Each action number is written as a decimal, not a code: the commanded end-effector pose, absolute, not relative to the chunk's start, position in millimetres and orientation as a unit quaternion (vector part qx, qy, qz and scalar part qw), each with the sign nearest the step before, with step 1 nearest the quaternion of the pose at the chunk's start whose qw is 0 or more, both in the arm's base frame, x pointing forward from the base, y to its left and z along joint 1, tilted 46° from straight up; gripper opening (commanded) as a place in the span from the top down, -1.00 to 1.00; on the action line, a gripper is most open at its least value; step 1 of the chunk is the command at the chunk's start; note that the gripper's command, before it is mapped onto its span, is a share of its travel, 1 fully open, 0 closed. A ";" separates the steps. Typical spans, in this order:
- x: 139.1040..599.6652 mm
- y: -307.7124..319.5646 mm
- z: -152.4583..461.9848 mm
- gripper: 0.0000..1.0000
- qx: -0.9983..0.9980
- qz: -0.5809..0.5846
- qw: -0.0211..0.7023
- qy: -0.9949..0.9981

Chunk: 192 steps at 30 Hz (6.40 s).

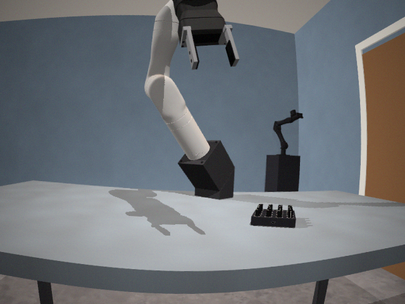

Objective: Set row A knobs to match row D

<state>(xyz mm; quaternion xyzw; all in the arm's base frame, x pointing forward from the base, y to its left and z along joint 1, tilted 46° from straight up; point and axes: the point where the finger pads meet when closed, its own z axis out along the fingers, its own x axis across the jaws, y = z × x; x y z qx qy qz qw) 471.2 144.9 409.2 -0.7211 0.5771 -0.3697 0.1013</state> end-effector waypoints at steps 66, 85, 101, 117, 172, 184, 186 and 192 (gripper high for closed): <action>450.6 205.0 282.2 -1.00 -0.815 -0.360 0.020 0.453; 442.0 211.9 246.1 -1.00 -0.836 -0.356 -0.006 0.418; 434.5 214.2 218.4 -1.00 -0.850 -0.352 -0.026 0.391; 428.7 214.1 198.1 -1.00 -0.859 -0.350 -0.041 0.372; 405.8 201.3 128.3 -1.00 -0.885 -0.340 -0.100 0.301; 402.5 198.1 119.5 -1.00 -0.888 -0.338 -0.108 0.292; 399.4 194.7 111.2 -1.00 -0.890 -0.337 -0.116 0.283; 397.7 192.7 106.8 -1.00 -0.892 -0.336 -0.121 0.279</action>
